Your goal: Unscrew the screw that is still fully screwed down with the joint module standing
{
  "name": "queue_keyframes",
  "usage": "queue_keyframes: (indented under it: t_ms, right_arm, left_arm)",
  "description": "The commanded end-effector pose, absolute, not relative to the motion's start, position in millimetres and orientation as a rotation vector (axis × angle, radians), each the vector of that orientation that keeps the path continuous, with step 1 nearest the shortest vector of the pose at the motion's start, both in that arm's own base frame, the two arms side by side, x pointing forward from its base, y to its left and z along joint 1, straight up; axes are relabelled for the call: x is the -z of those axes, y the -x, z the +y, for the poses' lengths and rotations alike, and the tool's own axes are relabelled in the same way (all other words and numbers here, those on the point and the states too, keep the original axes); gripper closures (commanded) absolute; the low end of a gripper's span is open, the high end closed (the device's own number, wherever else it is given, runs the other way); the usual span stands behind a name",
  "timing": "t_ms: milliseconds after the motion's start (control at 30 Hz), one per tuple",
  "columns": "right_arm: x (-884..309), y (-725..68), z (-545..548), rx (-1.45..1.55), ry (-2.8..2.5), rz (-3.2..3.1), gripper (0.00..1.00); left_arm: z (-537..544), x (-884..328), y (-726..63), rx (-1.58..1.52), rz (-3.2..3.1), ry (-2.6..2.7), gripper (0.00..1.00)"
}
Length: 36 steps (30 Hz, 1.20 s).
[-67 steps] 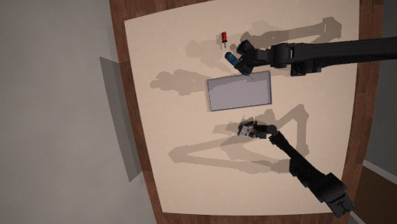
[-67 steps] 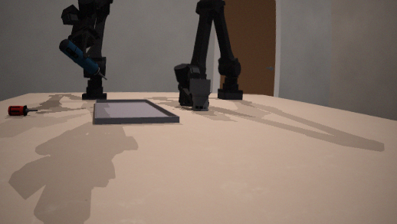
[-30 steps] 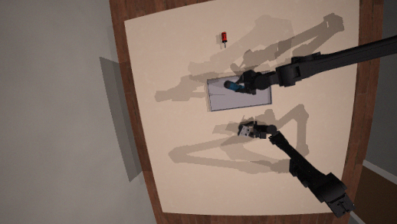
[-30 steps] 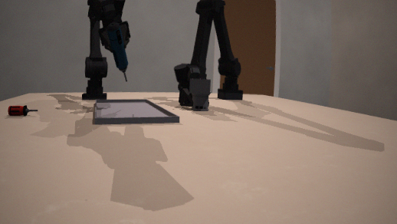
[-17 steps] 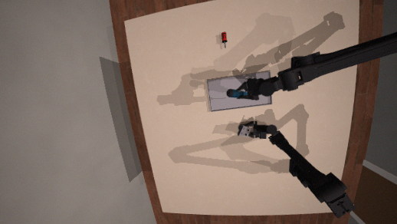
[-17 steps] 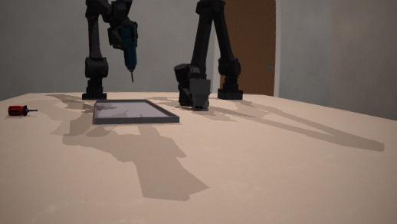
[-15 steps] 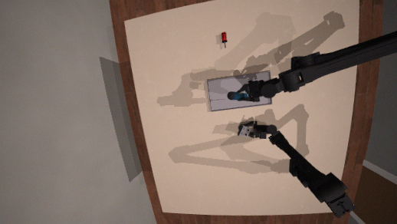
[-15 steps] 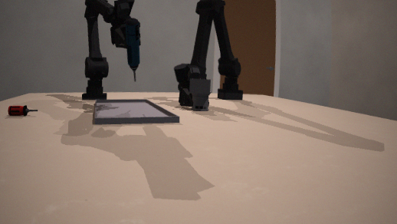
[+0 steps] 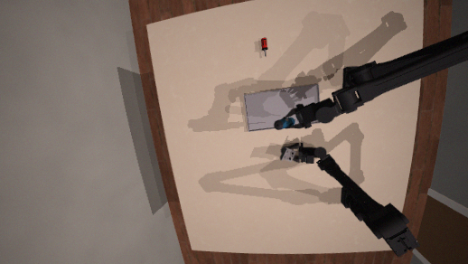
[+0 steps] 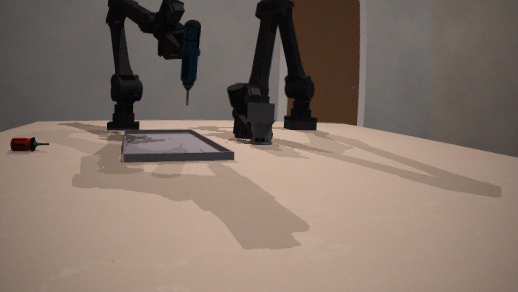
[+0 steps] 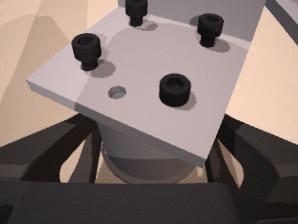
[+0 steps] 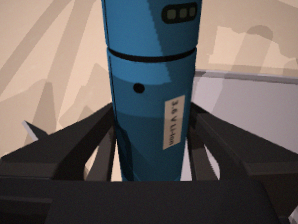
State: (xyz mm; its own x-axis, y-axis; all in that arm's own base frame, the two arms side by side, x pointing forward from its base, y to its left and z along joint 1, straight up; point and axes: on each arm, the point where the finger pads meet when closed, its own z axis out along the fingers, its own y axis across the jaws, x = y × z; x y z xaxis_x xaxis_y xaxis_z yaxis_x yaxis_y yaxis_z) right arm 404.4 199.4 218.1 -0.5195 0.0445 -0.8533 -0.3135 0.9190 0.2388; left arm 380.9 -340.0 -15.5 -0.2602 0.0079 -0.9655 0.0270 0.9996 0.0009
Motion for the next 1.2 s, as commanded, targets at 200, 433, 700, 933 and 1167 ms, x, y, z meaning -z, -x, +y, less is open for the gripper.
queue_keyframes:
  t_ms: [200,433,700,933,1167]
  right_arm:
    - [-272.5,-407.6,223.4,-0.491,0.268,1.899,0.58]
    - [-268.2,-380.2,251.5,-0.53,0.378,1.834,0.58]
    - [-294.9,-373.3,271.4,-0.56,0.43,1.737,0.58]
    - [-281.6,-347.8,286.0,-0.585,0.503,1.701,0.58]
    - [-294.2,-323.6,308.6,-0.624,0.58,1.599,0.58]
  left_arm:
    - [-342.4,24.7,-374.4,0.019,1.835,-0.044,0.41]
    - [-342.4,24.7,-374.4,0.019,1.835,-0.044,0.41]
    - [-342.4,24.7,-374.4,0.019,1.835,-0.044,0.41]
    - [-342.4,24.7,-374.4,0.019,1.835,-0.044,0.41]
    - [-342.4,24.7,-374.4,0.019,1.835,-0.044,0.41]
